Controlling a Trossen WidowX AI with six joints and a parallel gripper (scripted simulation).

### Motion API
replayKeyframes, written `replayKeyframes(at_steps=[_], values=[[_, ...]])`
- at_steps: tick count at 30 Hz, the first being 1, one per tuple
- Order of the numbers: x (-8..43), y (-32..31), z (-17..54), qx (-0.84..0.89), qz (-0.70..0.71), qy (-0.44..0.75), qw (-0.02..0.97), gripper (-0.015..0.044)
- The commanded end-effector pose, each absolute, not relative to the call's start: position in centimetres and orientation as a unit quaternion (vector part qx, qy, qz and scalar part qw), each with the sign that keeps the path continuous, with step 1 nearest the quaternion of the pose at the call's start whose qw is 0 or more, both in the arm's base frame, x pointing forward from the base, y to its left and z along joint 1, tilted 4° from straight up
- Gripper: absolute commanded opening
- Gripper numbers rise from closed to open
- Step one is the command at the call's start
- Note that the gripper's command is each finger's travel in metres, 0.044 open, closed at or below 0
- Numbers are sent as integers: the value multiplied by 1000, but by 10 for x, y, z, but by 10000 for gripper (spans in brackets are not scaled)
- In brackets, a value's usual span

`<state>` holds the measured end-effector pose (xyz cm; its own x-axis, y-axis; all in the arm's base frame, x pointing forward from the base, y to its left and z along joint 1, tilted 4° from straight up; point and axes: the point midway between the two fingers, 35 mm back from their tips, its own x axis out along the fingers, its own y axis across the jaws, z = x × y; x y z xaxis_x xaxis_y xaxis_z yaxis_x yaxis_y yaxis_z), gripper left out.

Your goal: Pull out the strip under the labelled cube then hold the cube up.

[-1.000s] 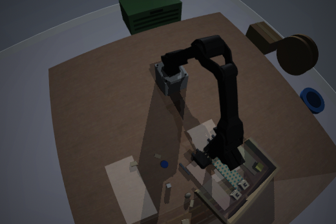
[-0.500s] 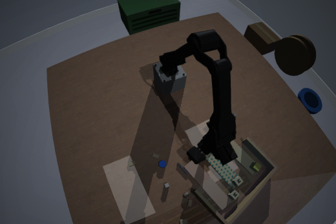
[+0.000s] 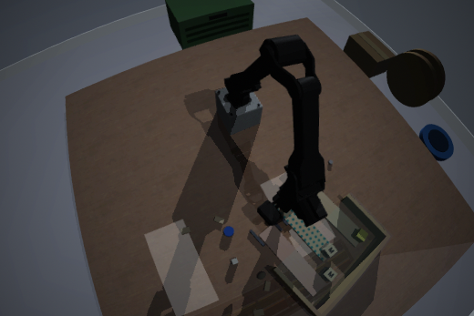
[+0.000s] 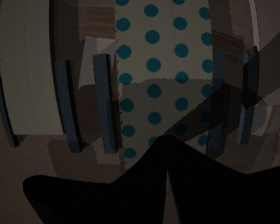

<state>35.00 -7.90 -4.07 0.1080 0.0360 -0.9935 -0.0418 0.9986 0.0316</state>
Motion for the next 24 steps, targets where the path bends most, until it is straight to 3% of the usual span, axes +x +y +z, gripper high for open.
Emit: replayKeyframes(at_steps=[1,24], values=[[338,-78,-46,-3,30,675,737,0],[304,-80,-50,-3,30,676,737,0]])
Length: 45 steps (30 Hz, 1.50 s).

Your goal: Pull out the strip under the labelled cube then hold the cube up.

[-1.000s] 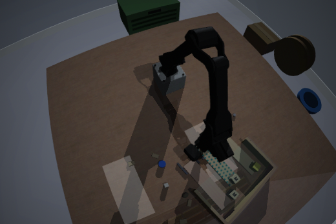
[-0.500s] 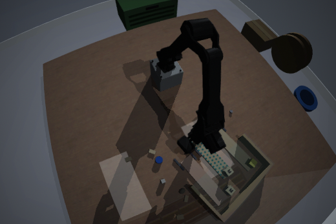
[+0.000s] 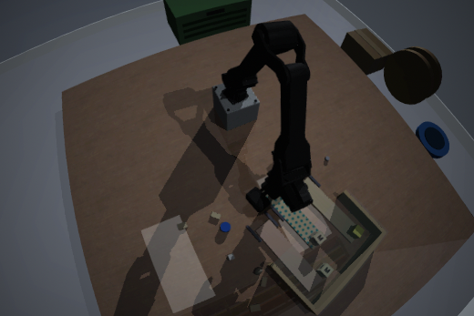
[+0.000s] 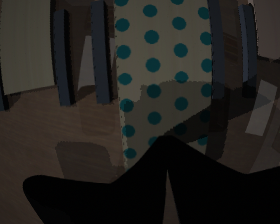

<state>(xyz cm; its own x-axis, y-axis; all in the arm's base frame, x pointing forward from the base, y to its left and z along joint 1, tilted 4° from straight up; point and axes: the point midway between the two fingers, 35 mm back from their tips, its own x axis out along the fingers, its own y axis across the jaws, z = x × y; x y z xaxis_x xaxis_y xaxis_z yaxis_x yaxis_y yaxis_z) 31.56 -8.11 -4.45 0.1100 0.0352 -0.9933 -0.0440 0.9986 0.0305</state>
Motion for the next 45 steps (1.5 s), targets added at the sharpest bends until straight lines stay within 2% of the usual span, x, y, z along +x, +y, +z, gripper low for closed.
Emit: replayKeyframes(at_steps=[1,45], values=[[303,-80,-50,-3,30,676,737,0],[237,-84,-57,-3,29,678,735,0]])
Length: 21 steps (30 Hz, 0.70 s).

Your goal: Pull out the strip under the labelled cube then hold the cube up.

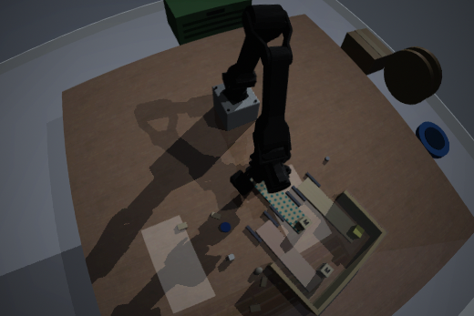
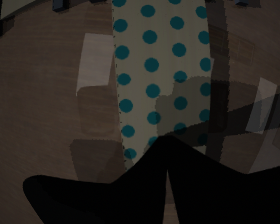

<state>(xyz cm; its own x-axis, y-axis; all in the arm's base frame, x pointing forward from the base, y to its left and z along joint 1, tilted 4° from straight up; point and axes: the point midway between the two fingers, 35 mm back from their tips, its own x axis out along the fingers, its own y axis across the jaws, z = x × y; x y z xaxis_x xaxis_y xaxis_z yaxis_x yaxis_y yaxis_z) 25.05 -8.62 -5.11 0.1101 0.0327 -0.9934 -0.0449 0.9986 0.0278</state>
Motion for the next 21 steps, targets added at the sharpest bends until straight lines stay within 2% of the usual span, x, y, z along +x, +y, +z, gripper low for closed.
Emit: replayKeyframes(at_steps=[1,21], values=[[236,-84,-57,-3,29,678,735,0],[214,-85,-59,-3,29,678,734,0]])
